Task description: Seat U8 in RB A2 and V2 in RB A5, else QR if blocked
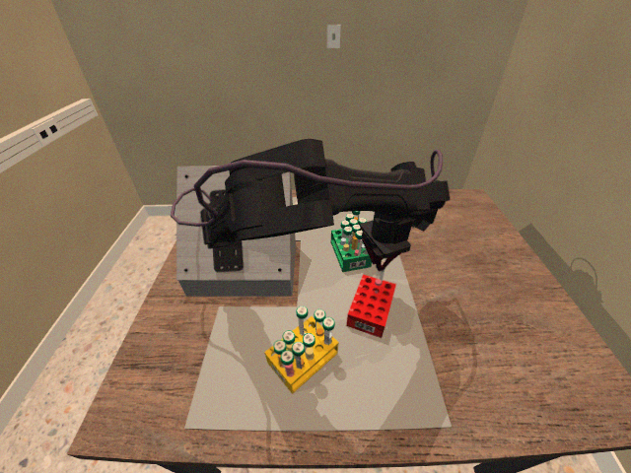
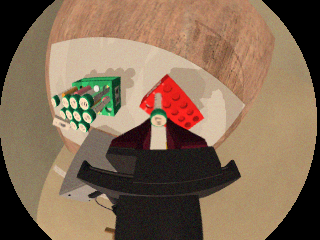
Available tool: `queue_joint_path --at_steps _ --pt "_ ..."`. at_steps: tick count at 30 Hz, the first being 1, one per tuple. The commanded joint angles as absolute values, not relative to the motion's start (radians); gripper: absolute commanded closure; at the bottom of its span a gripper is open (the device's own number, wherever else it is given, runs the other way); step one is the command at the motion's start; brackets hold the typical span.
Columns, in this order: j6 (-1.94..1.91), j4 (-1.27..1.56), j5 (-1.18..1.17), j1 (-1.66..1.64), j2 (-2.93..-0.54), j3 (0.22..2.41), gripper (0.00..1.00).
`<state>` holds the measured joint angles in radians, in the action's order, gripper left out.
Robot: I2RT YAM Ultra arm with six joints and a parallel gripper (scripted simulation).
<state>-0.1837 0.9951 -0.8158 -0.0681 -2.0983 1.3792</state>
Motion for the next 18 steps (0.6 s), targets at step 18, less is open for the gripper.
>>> queue_joint_path --at_steps 18 --pt "-0.143 1.082 -0.805 -0.117 -2.084 1.451 1.00"
